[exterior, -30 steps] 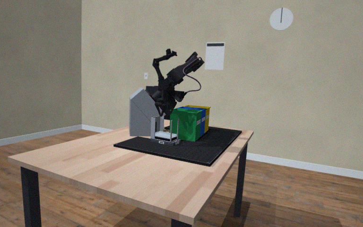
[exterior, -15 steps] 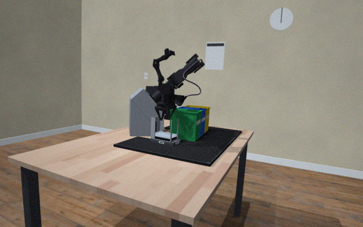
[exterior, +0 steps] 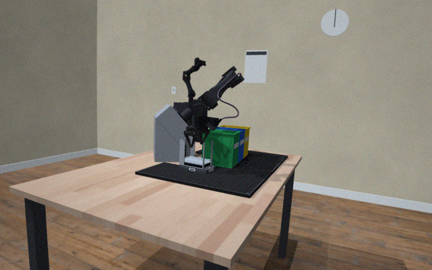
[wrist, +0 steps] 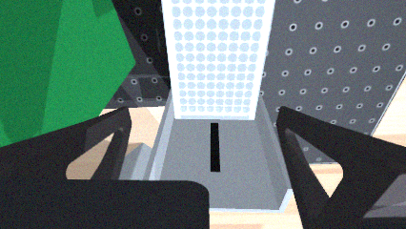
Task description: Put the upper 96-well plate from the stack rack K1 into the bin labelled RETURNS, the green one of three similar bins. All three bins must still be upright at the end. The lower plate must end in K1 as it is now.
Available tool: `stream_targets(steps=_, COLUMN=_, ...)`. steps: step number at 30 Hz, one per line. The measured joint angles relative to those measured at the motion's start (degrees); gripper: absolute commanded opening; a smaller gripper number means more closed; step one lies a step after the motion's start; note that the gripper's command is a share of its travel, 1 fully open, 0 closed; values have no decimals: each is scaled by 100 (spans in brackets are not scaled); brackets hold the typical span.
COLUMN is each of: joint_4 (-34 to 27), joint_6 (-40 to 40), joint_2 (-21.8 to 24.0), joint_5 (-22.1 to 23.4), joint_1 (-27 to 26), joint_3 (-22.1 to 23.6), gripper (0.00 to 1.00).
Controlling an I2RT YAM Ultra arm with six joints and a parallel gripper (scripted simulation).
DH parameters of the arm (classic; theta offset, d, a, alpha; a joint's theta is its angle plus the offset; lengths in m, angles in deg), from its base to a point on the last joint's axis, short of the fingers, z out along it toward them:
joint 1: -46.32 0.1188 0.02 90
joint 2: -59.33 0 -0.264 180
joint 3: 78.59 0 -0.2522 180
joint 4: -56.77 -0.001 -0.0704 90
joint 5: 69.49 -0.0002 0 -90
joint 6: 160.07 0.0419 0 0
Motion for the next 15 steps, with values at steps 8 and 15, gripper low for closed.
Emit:
stream_targets(steps=8, joint_4=345, joint_6=227, joint_2=-81, joint_5=20, joint_1=114, joint_3=94, gripper=100)
stream_targets(steps=15, joint_4=691, joint_6=442, joint_2=-197, joint_5=44, joint_1=284, joint_3=175, gripper=100)
